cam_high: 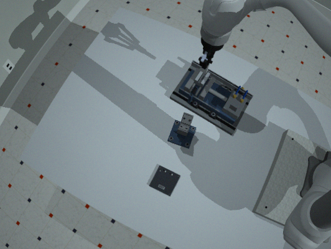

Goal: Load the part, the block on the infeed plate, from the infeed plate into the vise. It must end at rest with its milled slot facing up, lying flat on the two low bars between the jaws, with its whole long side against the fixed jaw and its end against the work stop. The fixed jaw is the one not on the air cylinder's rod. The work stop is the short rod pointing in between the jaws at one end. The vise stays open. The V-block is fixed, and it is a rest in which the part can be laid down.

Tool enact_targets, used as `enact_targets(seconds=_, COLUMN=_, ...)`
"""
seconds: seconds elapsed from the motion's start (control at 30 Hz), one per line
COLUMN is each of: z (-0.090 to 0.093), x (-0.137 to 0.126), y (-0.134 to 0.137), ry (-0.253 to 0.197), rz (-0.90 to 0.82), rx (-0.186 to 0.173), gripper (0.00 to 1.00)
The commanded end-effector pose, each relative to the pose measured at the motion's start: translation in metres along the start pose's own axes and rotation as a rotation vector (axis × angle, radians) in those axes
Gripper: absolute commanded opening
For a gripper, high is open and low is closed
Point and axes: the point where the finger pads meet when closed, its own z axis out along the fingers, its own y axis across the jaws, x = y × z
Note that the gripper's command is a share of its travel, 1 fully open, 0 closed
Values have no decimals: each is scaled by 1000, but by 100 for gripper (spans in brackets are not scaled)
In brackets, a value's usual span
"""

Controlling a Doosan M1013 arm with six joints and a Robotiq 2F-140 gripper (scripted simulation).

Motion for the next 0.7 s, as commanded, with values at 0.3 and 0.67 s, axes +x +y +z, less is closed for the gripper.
enact_targets(seconds=0.3, z=-4, x=4, y=-45, ry=-3, rz=1, rx=-3, gripper=0)
enact_targets(seconds=0.67, z=-4, x=5, y=-49, ry=-3, rz=1, rx=-3, gripper=0)
